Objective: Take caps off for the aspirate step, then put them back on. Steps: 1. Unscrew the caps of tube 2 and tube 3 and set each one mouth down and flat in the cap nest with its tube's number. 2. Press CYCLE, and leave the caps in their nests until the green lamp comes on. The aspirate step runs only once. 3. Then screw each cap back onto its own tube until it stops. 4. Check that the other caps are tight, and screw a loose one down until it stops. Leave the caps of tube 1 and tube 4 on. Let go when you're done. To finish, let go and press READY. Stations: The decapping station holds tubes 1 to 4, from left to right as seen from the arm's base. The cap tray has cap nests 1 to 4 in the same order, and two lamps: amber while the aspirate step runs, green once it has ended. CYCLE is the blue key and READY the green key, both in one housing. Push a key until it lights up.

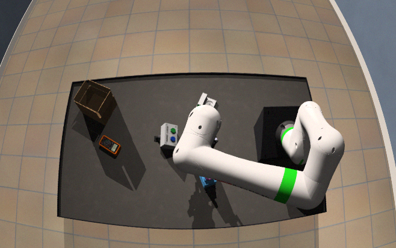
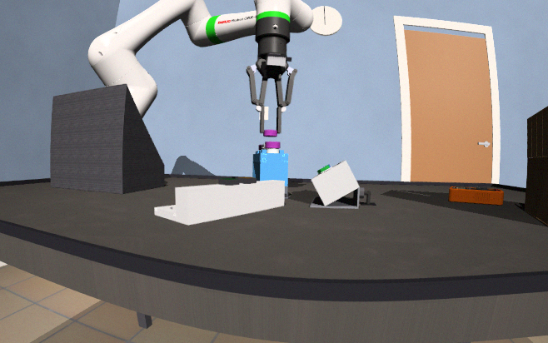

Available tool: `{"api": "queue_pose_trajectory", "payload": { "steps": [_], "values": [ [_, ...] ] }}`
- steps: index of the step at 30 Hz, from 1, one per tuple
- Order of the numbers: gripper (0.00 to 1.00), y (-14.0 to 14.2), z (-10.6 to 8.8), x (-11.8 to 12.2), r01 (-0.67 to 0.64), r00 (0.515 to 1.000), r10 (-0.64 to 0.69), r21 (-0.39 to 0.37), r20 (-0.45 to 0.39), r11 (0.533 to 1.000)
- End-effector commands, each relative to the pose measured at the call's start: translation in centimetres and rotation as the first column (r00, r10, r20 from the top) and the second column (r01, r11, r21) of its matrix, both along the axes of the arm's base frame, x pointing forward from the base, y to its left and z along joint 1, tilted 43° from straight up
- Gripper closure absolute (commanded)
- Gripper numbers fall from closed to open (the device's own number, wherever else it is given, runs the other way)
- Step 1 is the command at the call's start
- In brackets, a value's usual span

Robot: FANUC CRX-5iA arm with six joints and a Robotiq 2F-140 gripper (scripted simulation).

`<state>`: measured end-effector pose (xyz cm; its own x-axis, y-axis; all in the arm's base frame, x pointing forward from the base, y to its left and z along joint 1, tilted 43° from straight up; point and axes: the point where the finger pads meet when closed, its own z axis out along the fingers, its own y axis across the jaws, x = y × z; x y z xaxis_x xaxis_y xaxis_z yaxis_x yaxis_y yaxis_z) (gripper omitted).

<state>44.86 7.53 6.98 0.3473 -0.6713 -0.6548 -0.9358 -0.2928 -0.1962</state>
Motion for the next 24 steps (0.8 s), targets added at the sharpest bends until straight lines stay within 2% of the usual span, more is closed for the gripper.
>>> {"api": "queue_pose_trajectory", "payload": {
  "steps": [1, 2, 3, 5, 7, 8, 13, 19, 22, 24],
  "values": [
    [0.7, -0.6, 0.6, 0.1, 0.001, 1.0, -0.001, -0.001, 0.001, 1.0],
    [0.7, -0.6, 0.6, 0.1, 0.001, 1.0, -0.001, -0.001, 0.001, 1.0],
    [0.7, -1.2, 0.0, 0.0, -0.06, 0.997, 0.06, 0.002, 0.058, 0.998],
    [0.7, -1.2, 0.0, 0.0, -0.06, 0.997, 0.06, 0.002, 0.058, 0.998],
    [0.7, -2.4, -1.1, -0.2, -0.181, 0.969, 0.179, -0.002, 0.171, 0.983],
    [0.7, -3.0, -1.6, -0.3, -0.241, 0.945, 0.236, -0.009, 0.226, 0.971],
    [0.7, -4.8, -3.3, -0.5, -0.392, 0.849, 0.381, -0.046, 0.367, 0.919],
    [0.7, -7.2, -5.5, -0.9, -0.547, 0.682, 0.522, -0.116, 0.513, 0.829],
    [0.7, -7.8, -6.1, -1.0, -0.547, 0.682, 0.522, -0.116, 0.513, 0.829],
    [0.7, -9.1, -7.2, -1.2, -0.547, 0.682, 0.522, -0.116, 0.513, 0.829]
  ]
}}
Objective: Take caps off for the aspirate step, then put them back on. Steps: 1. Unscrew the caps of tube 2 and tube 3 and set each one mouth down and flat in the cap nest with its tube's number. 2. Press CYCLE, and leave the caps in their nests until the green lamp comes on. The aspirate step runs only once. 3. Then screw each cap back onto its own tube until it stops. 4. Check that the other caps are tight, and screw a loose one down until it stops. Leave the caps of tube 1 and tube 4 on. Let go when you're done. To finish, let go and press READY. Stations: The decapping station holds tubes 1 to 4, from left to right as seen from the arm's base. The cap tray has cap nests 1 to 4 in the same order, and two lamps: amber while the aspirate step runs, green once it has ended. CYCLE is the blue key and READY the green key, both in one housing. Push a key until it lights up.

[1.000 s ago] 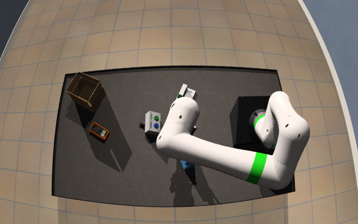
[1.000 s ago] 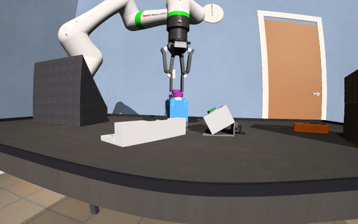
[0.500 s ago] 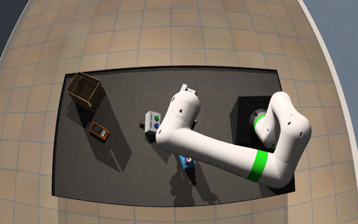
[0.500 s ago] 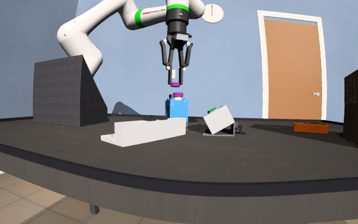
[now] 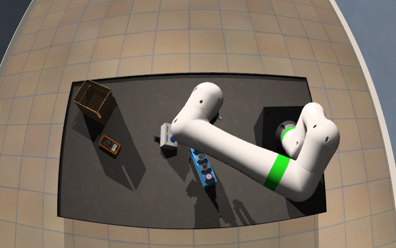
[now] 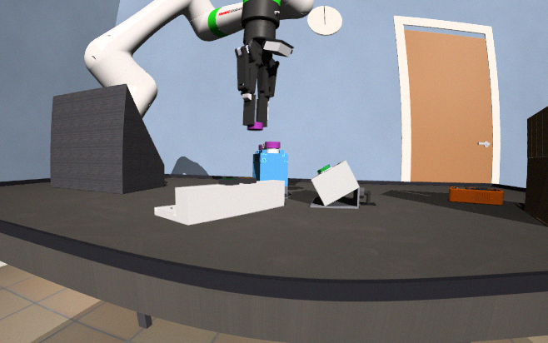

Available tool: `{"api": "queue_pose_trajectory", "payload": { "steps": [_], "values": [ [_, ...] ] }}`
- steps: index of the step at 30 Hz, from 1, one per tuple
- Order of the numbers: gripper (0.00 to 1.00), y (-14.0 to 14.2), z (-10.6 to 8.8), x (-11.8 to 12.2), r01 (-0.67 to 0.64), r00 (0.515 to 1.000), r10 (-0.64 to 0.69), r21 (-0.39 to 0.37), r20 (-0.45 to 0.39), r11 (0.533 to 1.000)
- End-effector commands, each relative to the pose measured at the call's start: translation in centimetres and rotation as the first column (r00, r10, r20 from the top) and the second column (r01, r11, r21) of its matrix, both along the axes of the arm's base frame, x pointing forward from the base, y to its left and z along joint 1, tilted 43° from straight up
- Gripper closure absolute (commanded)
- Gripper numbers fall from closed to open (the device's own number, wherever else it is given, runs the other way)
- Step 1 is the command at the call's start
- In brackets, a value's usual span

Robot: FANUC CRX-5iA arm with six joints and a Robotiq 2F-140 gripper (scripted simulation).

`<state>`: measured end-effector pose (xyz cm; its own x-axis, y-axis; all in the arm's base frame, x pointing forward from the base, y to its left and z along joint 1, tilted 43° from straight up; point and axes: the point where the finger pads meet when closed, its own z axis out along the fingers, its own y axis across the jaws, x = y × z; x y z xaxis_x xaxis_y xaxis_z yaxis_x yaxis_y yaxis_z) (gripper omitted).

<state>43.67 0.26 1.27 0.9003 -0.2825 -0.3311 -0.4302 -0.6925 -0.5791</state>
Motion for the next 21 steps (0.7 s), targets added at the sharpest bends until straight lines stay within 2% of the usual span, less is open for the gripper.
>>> {"api": "queue_pose_trajectory", "payload": {
  "steps": [1, 13, 15, 21],
  "values": [
    [0.7, -2.4, -2.0, -0.1, -0.035, 0.999, 0.034, 0.025, 0.041, 0.999],
    [0.7, -9.7, -8.8, -1.2, -0.035, 0.999, 0.034, 0.024, 0.041, 0.999],
    [0.7, -9.7, -8.8, -1.2, -0.035, 0.999, 0.034, 0.024, 0.041, 0.999],
    [0.7, -13.4, -12.1, -1.7, -0.035, 0.999, 0.034, 0.024, 0.041, 0.999]
  ]
}}
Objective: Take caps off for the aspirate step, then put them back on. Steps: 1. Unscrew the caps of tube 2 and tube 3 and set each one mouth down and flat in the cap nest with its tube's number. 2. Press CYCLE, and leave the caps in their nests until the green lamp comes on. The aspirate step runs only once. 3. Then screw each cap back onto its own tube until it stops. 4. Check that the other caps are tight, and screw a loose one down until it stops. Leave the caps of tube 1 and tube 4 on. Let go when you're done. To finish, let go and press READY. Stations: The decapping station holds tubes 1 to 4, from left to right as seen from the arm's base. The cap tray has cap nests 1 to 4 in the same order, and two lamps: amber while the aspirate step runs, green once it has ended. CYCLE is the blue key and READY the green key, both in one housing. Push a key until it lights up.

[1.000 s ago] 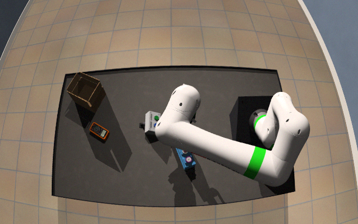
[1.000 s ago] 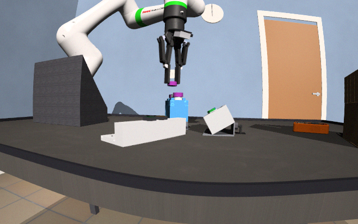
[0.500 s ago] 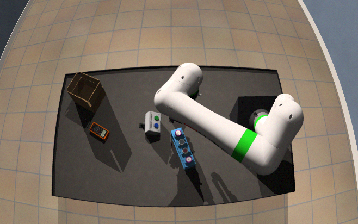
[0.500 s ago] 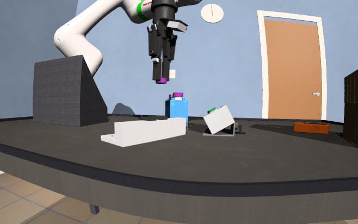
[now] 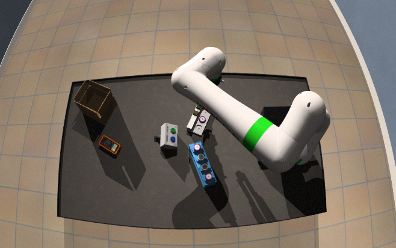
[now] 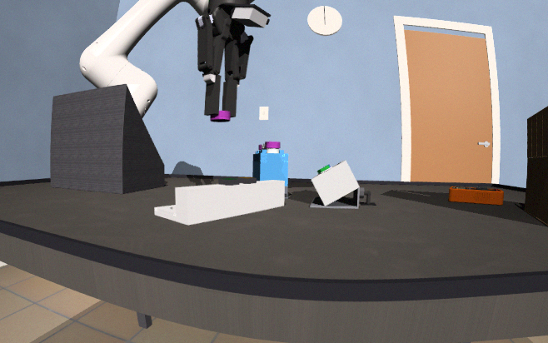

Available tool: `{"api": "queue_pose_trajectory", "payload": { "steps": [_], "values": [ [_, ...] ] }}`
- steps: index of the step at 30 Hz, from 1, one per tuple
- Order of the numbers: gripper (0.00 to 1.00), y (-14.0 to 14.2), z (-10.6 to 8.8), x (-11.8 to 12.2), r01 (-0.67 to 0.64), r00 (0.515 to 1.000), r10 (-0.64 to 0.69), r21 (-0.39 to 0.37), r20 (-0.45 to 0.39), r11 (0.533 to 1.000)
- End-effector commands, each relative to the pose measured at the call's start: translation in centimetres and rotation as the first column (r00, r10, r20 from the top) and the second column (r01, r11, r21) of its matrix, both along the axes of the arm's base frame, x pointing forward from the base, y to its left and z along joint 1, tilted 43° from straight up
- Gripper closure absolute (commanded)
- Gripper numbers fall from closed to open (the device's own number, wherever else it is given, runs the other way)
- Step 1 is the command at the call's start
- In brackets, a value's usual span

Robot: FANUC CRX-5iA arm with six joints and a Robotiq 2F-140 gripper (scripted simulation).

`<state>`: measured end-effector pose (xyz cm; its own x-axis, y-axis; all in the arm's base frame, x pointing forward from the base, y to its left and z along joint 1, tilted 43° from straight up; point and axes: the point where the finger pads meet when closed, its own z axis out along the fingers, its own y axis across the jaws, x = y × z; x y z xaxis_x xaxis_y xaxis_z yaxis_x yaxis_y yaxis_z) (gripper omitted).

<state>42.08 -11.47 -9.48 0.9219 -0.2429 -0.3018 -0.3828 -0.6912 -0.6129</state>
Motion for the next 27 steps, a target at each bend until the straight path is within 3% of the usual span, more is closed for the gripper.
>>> {"api": "queue_pose_trajectory", "payload": {
  "steps": [1, 11, 27],
  "values": [
    [0.7, -2.2, -1.9, -0.2, 0.0, 1.0, 0.0, -0.001, 0.001, 1.0],
    [0.7, -2.4, -2.7, -0.3, 0.0, 1.0, 0.0, -0.001, 0.001, 1.0],
    [0.7, 2.7, -8.2, -0.8, 0.0, 1.0, 0.0, 0.0, 0.001, 1.0]
  ]
}}
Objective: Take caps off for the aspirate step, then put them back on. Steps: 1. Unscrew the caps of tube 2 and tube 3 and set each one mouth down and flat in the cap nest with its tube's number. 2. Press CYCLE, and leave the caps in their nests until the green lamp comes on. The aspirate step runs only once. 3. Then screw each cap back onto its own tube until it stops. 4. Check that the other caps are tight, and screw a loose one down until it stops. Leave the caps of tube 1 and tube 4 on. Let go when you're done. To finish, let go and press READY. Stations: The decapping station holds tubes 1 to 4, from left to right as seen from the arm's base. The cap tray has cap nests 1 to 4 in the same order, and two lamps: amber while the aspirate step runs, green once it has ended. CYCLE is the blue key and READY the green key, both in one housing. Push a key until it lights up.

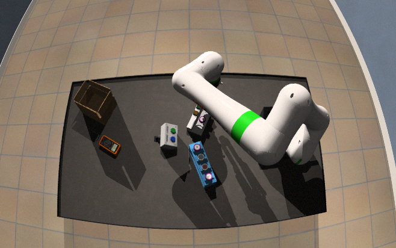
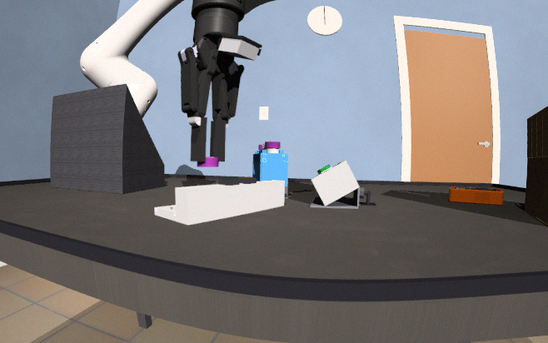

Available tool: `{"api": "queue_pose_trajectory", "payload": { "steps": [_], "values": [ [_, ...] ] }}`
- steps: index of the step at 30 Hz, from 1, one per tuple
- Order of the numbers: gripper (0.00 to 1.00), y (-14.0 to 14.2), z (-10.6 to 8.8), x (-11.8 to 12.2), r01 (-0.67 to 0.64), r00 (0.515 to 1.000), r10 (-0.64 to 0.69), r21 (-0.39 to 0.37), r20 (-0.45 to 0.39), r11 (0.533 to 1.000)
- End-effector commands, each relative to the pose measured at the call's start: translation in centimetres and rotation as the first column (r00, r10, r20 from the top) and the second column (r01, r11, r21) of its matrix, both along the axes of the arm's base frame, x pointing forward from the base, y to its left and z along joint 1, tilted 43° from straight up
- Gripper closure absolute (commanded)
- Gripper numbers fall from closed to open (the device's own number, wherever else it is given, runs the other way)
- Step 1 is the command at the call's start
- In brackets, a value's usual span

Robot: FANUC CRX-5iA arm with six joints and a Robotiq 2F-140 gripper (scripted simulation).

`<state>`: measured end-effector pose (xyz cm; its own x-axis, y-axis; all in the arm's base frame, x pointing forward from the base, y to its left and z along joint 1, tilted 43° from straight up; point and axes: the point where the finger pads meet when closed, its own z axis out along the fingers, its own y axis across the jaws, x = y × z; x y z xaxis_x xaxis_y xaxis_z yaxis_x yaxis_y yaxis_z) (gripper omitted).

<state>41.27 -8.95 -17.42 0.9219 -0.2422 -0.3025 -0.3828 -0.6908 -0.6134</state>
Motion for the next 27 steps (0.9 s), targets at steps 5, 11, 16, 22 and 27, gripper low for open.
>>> {"api": "queue_pose_trajectory", "payload": {
  "steps": [5, 11, 16, 22, 27],
  "values": [
    [0.7, 1.5, -1.8, -0.1, 0.001, 1.0, -0.001, -0.001, 0.002, 1.0],
    [0.7, 3.4, -3.8, -0.3, 0.001, 1.0, -0.001, -0.001, 0.002, 1.0],
    [0.7, 3.4, -3.8, -0.3, 0.001, 1.0, -0.001, -0.001, 0.002, 1.0],
    [0.7, 3.5, -3.8, -0.3, 0.001, 1.0, -0.001, -0.001, 0.002, 1.0],
    [0.7, 3.6, -4.0, -0.3, 0.001, 1.0, -0.001, -0.001, 0.002, 1.0]
  ]
}}
